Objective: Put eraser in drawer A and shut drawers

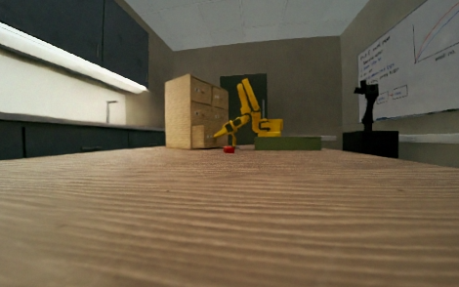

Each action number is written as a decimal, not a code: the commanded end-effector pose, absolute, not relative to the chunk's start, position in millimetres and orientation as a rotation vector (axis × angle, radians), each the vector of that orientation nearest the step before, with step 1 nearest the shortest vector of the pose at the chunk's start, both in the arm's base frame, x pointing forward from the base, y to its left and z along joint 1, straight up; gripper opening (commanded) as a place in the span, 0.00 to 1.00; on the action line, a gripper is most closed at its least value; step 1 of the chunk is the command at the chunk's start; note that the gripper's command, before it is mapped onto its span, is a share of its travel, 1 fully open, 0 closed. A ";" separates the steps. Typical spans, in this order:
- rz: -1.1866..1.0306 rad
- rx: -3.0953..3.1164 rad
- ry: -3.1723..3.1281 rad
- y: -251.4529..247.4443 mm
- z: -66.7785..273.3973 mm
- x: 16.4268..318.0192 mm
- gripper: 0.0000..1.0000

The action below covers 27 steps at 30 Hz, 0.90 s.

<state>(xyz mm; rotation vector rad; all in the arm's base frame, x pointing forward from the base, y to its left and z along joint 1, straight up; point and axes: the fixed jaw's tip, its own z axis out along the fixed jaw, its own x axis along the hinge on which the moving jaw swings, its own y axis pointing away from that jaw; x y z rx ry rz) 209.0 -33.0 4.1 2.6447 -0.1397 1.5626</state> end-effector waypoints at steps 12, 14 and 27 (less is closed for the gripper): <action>1.404 2.777 -0.129 -23.9 4.1 204.5 0.21; 1.448 2.757 -0.126 -23.2 9.1 207.1 0.21; 1.407 2.802 -0.118 -17.4 3.4 199.3 0.21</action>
